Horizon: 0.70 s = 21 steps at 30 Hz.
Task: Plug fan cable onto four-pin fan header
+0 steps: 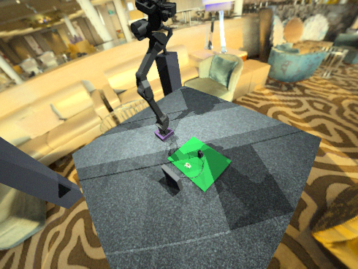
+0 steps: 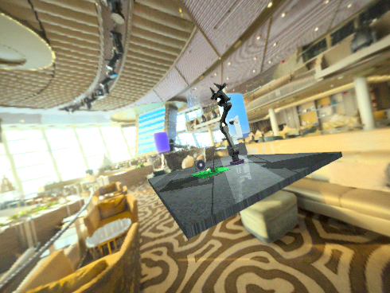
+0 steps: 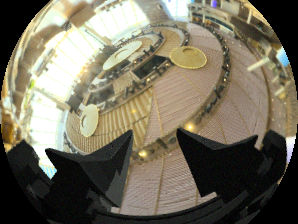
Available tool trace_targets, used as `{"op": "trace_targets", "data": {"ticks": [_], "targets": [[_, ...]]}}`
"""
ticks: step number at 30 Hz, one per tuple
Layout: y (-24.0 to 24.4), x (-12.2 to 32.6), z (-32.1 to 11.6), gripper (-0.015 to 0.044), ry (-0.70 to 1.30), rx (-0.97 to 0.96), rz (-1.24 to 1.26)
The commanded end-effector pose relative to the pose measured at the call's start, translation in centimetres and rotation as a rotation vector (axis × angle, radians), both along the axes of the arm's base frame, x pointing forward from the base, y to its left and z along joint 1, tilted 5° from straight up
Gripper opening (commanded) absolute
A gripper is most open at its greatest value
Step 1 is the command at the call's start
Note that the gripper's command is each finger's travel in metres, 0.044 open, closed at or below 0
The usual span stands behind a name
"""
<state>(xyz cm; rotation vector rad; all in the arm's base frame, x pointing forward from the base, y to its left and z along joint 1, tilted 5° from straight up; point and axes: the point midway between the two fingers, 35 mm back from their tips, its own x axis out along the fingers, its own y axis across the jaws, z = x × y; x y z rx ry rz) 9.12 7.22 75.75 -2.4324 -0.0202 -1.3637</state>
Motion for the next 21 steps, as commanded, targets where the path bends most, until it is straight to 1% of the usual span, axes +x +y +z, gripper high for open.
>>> {"op": "trace_targets", "data": {"ticks": [1, 3, 4, 7, 12, 21], "targets": [[0.0, 0.0, 0.0, 0.0275, 0.0, 0.0, 0.0], [0.2, 0.0, 0.0, 0.0328, 0.002, -0.016, -0.016], [0.8, 0.2, 0.0, 0.0354, 0.006, -0.066, -0.064], [4.1, 1.2, -0.2, 0.0433, 0.027, -0.345, -0.338], [9.7, 4.5, -1.9, 0.044, 0.036, -0.837, -0.818], [14.3, 9.0, -5.3, 0.044, -0.016, -1.339, -1.276]]}}
